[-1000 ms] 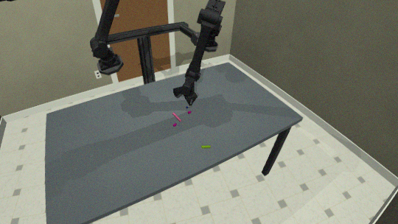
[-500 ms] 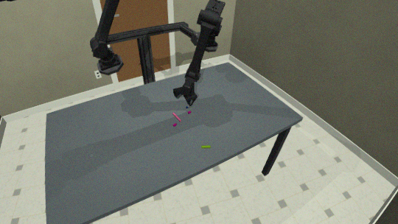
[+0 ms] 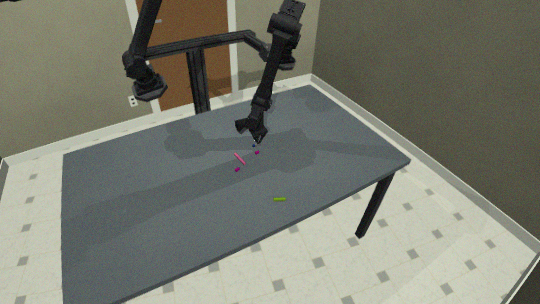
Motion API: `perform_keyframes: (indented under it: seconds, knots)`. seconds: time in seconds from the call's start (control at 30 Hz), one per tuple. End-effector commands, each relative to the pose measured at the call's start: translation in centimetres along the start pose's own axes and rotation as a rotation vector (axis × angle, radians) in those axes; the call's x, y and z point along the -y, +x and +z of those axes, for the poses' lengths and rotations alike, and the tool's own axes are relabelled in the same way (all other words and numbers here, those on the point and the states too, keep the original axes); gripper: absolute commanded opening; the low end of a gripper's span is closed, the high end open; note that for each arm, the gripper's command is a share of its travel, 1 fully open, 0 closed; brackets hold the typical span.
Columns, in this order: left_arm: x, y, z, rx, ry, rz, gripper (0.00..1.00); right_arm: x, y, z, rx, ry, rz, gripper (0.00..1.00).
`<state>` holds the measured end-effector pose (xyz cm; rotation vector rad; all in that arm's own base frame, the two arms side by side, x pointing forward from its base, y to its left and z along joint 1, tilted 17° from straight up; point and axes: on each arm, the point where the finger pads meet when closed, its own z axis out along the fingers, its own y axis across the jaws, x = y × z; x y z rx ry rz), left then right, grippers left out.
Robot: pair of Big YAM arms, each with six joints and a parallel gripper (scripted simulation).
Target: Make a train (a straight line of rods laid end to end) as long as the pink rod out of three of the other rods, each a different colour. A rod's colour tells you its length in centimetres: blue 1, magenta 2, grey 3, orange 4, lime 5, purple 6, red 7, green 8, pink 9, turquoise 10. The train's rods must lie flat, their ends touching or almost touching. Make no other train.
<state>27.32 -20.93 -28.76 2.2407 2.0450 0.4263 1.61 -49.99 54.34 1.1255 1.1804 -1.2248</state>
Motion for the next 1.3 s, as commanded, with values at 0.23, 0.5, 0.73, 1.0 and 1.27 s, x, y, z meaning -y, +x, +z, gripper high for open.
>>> perform_keyframes:
  seconds: [0.23, 0.5, 0.73, 1.0, 1.27]
  knots:
    - [0.01, 0.13, 0.19, 0.007, -0.001, -0.001, 0.23, 1.09, -2.38, -0.75, 0.061, 0.024, 0.010, 1.00]
    - [0.01, 0.13, 0.19, 0.007, -0.001, -0.001, 0.23, 1.09, -2.38, -0.75, 0.061, 0.024, 0.010, 1.00]
    - [0.07, 0.59, 0.18, 0.003, 0.002, -0.003, 0.23, 1.09, -2.38, -0.75, 0.061, 0.024, 0.010, 1.00]
    - [0.27, 0.44, -0.10, 0.008, -0.001, 0.007, 0.23, 1.09, -2.38, -0.75, 0.061, 0.024, 0.010, 1.00]
    - [0.07, 0.55, -0.07, 0.008, -0.002, 0.002, 0.23, 1.09, -2.38, -0.75, 0.061, 0.024, 0.010, 1.00]
